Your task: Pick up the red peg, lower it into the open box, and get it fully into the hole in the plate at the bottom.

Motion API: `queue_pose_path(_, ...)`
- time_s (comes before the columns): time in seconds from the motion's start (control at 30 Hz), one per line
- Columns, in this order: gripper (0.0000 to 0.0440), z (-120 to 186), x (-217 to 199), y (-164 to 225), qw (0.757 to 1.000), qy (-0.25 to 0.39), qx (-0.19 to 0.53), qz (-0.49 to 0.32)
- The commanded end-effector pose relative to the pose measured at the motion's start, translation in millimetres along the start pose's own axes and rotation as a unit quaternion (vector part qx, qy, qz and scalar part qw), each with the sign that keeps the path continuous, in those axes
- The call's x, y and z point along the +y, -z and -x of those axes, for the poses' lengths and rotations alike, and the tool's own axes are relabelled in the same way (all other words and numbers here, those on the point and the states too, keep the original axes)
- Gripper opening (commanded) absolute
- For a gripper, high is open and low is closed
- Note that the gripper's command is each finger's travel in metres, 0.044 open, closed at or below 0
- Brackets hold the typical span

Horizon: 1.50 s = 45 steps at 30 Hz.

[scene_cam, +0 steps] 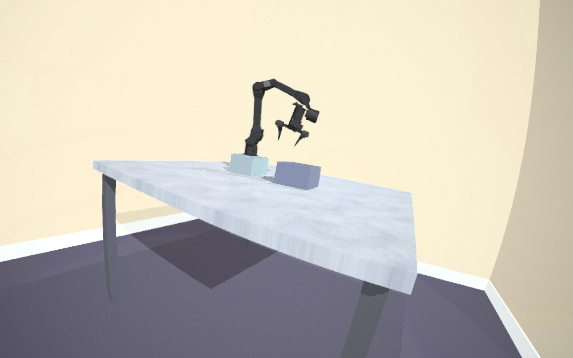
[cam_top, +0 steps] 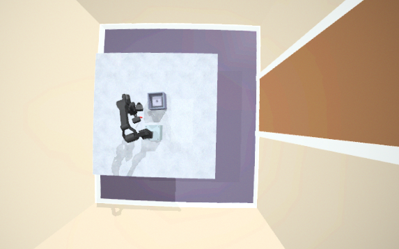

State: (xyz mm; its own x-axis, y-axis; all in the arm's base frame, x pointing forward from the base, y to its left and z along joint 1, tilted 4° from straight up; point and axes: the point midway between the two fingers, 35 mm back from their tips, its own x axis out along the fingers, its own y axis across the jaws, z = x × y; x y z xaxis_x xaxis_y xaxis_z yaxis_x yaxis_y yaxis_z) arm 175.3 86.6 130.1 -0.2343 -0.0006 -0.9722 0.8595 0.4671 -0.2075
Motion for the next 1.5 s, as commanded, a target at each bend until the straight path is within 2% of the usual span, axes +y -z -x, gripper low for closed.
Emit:
queue_pose_path(0.0, 0.0440, -15.5, 0.0, 2.3, 1.000, 0.017, -0.020, -0.012)
queue_pose_path(0.37, 0.0440, -64.7, 17.1, 6.8, 0.997, 0.024, -0.062, -0.034)
queue_pose_path(0.97, 0.0419, -136.6, 46.9, 10.6, 0.995, -0.044, -0.089, -0.027)
queue_pose_path(1.03, 0.0396, -142.2, 46.6, 11.4, 0.995, -0.047, -0.089, -0.027)
queue_pose_path(1.17, 0.0318, -151.4, 44.7, 12.8, 0.995, -0.046, -0.085, -0.030)
queue_pose_path(1.47, 0.0087, -156.9, 46.4, 17.3, 0.997, -0.039, -0.060, -0.020)
